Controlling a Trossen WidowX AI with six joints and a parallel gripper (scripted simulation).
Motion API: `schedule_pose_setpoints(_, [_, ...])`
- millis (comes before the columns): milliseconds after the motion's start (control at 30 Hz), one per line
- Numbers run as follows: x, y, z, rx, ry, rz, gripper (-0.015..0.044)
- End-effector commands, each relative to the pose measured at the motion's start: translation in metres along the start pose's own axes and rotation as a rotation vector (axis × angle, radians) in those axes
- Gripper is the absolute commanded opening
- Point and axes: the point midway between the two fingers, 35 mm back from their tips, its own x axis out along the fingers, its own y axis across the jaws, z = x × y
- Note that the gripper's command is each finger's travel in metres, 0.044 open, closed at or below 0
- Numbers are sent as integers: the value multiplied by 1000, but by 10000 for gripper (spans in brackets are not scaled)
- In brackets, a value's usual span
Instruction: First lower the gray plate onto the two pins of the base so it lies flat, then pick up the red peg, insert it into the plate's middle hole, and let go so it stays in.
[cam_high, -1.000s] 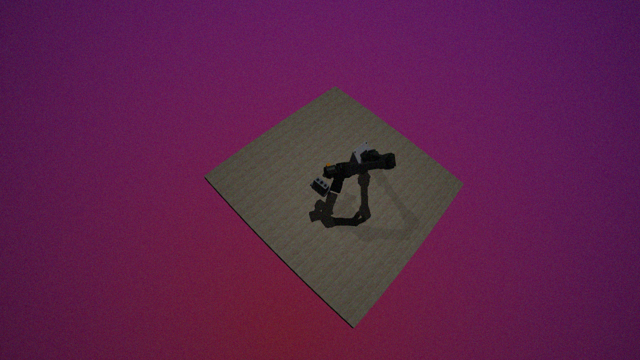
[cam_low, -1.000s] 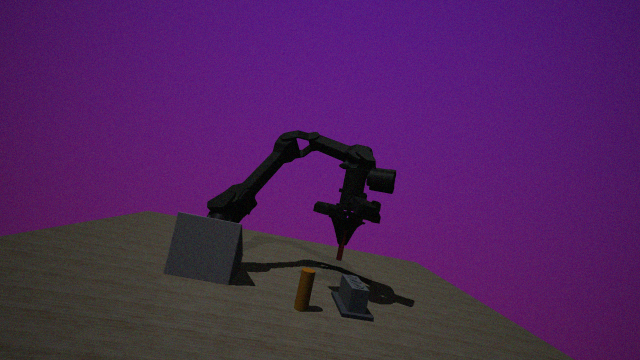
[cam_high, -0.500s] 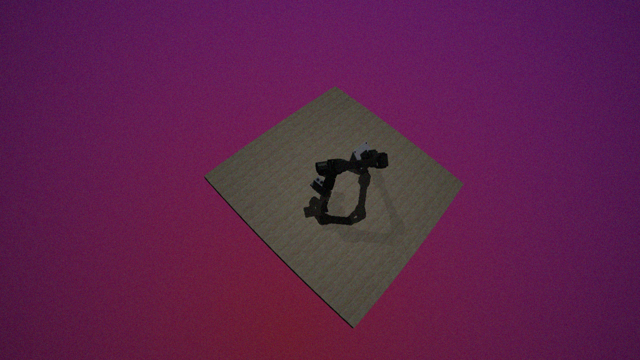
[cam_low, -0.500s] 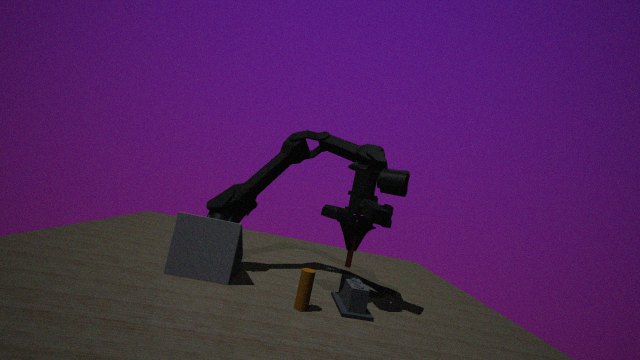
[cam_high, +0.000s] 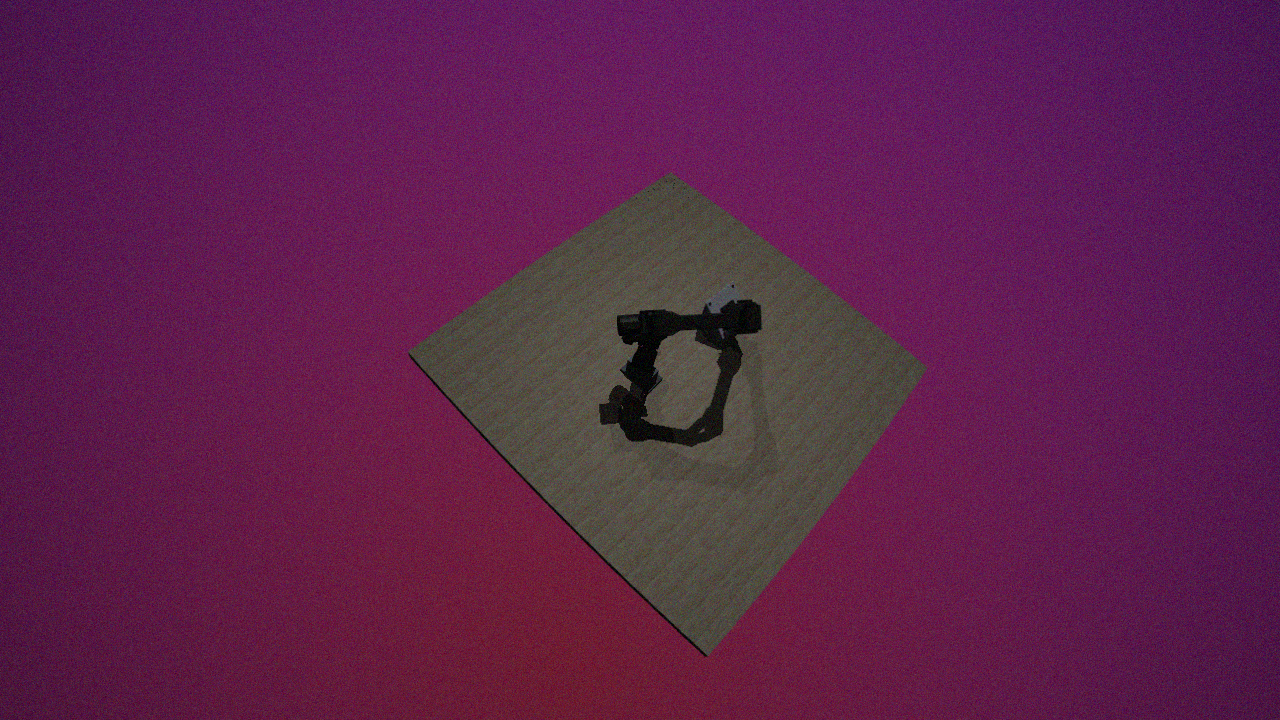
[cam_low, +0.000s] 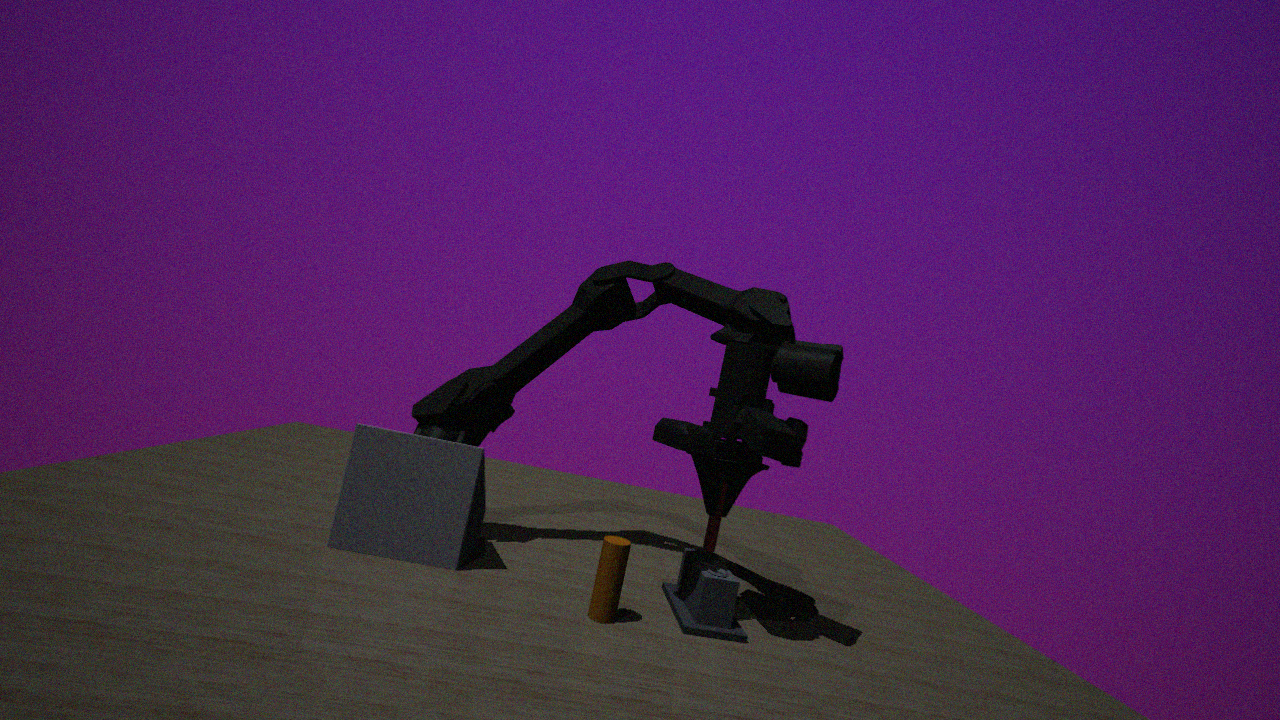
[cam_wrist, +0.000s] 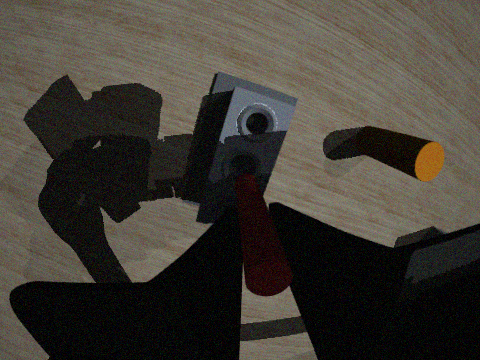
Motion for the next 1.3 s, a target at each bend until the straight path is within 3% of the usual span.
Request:
schedule_pose_setpoints(0, [-1, -1, 6, -7, -6, -2, 0])
schedule_pose_setpoints(1267, [-2, 2, 7, -7, -6, -1, 0])
